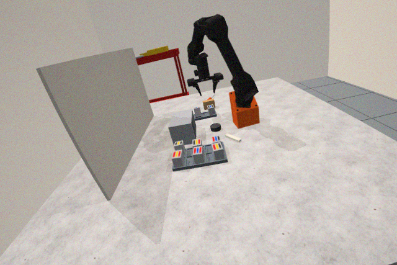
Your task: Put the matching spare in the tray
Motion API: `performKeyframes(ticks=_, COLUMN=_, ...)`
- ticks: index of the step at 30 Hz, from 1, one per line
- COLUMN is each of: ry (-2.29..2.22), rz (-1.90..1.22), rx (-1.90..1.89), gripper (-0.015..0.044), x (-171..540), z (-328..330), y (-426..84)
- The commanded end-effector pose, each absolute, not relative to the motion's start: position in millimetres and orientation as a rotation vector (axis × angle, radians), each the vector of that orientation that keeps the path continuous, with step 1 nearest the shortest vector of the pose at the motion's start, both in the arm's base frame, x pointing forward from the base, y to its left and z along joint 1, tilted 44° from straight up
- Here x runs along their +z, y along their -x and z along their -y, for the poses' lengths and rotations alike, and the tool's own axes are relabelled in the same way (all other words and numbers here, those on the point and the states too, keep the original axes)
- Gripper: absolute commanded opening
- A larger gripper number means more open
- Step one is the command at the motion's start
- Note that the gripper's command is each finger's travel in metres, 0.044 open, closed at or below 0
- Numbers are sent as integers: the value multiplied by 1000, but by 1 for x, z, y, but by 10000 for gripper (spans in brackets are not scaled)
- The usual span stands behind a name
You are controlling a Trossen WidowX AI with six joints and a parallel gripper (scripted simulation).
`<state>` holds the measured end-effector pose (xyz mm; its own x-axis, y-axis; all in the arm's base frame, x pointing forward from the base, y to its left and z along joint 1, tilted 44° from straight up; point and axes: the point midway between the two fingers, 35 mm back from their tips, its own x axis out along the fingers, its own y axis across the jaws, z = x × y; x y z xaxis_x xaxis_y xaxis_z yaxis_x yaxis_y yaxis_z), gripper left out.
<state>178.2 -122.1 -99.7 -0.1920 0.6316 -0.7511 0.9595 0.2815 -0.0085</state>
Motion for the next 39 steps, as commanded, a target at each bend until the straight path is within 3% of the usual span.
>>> performKeyframes(ticks=1, ry=-1439, rz=-1941, rx=-654, gripper=300, x=-115, z=103, y=-173)
performKeyframes(ticks=39, ry=-1439, rz=-1940, rx=-653, gripper=300, x=-154, z=72, y=-164)
